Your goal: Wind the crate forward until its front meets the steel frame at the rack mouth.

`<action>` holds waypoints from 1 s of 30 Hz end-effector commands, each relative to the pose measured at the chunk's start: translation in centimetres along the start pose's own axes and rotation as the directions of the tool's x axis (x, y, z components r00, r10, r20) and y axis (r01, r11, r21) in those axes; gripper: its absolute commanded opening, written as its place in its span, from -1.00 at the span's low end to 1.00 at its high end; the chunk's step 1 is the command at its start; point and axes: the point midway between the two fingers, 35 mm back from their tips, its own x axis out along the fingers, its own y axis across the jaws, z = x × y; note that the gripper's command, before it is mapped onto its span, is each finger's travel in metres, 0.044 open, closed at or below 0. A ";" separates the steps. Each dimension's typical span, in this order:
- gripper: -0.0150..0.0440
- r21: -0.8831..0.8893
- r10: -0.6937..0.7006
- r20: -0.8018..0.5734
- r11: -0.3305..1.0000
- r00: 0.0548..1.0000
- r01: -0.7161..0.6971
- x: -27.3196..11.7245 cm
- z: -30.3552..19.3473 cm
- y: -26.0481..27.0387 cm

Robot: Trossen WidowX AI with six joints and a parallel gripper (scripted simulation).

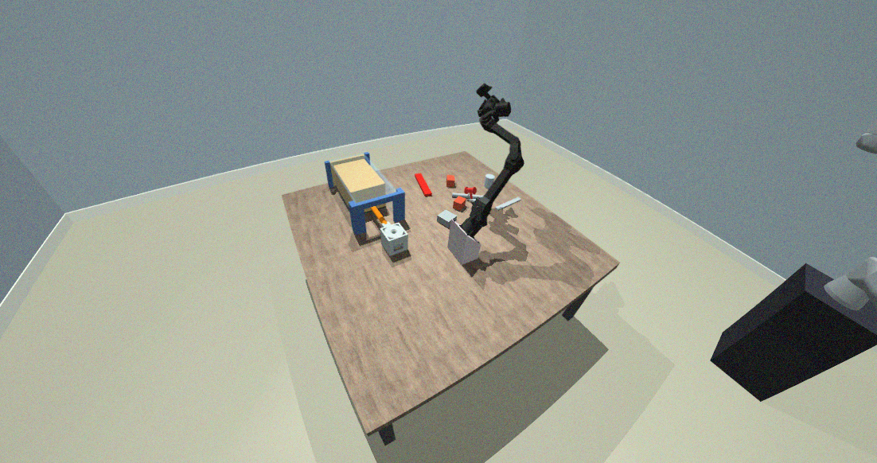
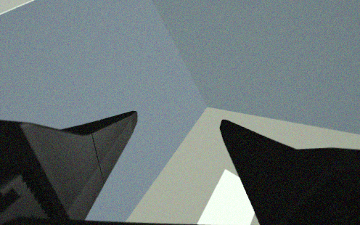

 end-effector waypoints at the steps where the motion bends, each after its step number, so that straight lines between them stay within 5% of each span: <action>1: 0.95 -0.007 -0.003 0.011 1.000 1.000 0.003 0.0 0.3 0.0; 6: 1.00 -0.170 -0.051 0.294 0.980 0.954 0.105 -0.9 7.4 0.2; 15: 1.00 -0.323 0.017 0.722 0.893 0.691 0.315 -6.7 18.4 3.6; 30: 1.00 -0.336 0.331 0.936 0.726 0.124 0.600 -20.0 25.1 13.2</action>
